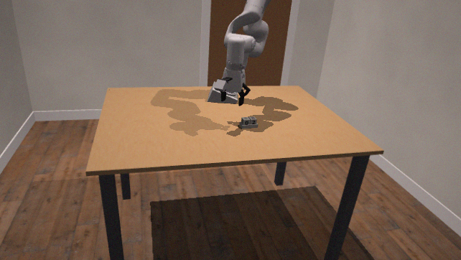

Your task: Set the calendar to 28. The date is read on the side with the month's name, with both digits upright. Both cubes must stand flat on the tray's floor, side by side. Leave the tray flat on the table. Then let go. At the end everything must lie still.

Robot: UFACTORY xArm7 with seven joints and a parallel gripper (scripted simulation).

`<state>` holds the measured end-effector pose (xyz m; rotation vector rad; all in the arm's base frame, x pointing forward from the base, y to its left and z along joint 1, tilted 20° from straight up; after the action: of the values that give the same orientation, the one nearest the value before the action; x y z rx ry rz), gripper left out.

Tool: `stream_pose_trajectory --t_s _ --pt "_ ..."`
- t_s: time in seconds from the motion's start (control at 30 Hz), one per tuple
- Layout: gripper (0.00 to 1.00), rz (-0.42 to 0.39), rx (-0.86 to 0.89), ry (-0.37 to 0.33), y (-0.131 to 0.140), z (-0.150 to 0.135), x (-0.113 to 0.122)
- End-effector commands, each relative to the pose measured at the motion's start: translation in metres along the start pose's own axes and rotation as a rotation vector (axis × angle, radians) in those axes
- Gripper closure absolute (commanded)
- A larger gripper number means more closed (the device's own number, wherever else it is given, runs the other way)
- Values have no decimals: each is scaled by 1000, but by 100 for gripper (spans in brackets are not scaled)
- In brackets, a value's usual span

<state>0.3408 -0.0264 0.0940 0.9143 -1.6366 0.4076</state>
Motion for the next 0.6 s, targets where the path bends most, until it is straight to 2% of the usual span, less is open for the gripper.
stream_pose_trajectory --t_s 0.0,0.23,0.33,0.43,0.57 --pt "0 21 -145 12 2 -14 3" --pt "0 17 -408 9 10 -38 5" --pt "0 16 -425 9 11 -39 5" --pt "0 11 -581 8 17 -54 5" --pt "0 6 -685 9 22 -63 4"
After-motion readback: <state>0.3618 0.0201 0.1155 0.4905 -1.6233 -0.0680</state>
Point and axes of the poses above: the point where the finger pads meet when closed, its own x axis back along the fingers, its own z axis across the jaws, y = z × x, the point moved 2 cm from there along x, back along the fingers, and after that the axes turned 8 degrees about -x, right-handed, at the moved point
